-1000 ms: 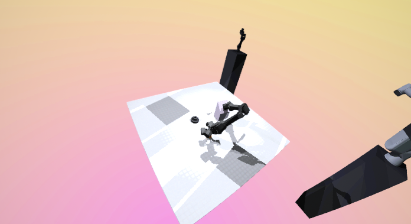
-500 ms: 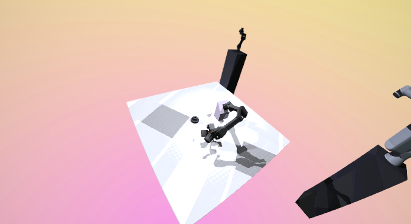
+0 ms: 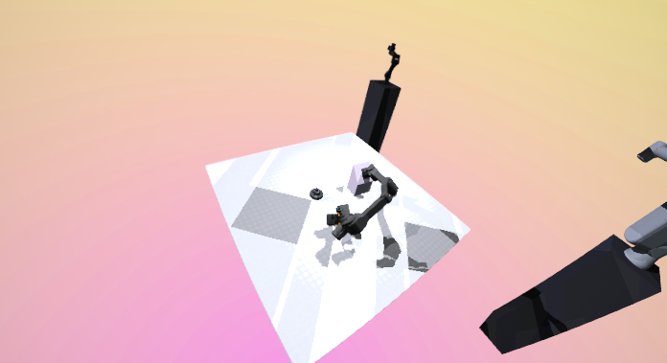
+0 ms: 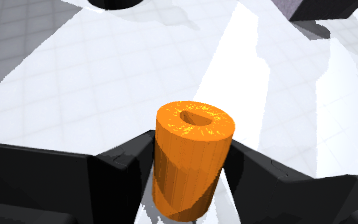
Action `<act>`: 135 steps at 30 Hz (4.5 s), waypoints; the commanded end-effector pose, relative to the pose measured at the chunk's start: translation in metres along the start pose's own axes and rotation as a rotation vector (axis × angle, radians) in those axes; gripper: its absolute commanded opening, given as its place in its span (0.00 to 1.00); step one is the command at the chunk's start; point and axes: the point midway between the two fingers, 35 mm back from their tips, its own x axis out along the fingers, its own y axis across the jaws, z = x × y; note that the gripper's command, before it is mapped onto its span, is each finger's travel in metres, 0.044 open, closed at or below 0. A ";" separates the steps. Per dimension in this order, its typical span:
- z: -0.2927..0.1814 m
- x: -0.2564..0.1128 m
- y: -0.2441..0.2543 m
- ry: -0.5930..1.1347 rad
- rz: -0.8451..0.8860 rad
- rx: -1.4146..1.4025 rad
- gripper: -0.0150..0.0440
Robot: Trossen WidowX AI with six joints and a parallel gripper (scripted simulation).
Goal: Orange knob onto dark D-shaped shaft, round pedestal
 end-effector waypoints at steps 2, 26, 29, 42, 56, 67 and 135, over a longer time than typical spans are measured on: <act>-0.004 -0.004 0.000 -0.062 0.005 0.001 0.56; -0.012 -0.011 0.000 -0.137 0.005 0.001 0.56; -0.013 -0.012 0.000 -0.137 0.005 0.001 0.56; -0.014 -0.012 0.000 -0.136 0.010 -0.003 0.65; -0.014 -0.012 0.000 -0.136 0.010 -0.003 0.69; -0.014 -0.012 0.000 -0.136 0.010 -0.003 0.69; 0.050 -0.086 0.001 0.613 0.579 -1.406 1.00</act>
